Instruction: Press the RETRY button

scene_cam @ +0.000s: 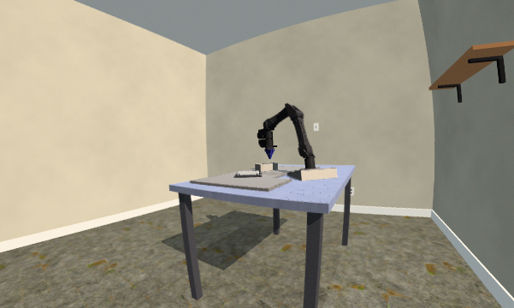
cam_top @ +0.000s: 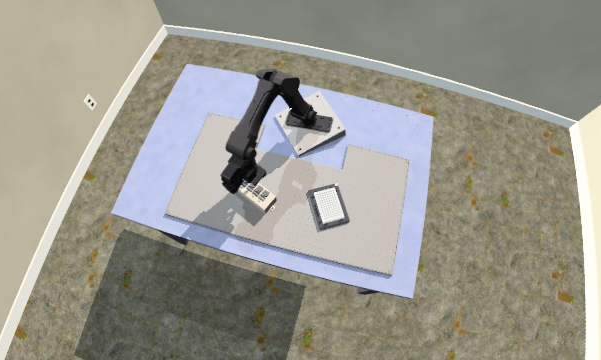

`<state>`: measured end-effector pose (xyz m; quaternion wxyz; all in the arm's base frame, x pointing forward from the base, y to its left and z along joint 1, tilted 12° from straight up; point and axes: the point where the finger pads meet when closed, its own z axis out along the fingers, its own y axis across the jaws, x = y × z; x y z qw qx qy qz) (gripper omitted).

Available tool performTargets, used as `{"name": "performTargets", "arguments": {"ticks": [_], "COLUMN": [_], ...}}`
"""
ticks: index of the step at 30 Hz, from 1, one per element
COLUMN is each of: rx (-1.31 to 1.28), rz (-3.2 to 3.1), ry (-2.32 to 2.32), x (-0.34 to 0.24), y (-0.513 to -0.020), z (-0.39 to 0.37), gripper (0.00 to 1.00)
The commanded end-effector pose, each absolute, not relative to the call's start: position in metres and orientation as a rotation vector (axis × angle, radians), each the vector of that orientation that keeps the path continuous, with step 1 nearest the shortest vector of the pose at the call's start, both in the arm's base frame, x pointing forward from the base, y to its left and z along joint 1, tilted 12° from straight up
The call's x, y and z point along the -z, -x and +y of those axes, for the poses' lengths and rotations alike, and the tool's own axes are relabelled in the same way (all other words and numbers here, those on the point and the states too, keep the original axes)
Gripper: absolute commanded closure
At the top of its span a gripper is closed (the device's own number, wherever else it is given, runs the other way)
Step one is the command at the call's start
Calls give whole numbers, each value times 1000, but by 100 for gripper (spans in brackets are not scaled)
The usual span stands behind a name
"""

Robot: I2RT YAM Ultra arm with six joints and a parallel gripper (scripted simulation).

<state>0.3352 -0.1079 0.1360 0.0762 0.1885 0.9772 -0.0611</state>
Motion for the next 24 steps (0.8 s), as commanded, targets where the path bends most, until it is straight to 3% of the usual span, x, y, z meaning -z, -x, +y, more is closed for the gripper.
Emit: {"name": "performTargets", "arguments": {"ticks": [1, 24], "rx": [173, 175], "rz": [2928, 2905], "ry": [-569, -564], "x": [-124, -114], "y": [-338, -345], "z": [-112, -115], "gripper": [100, 100]}}
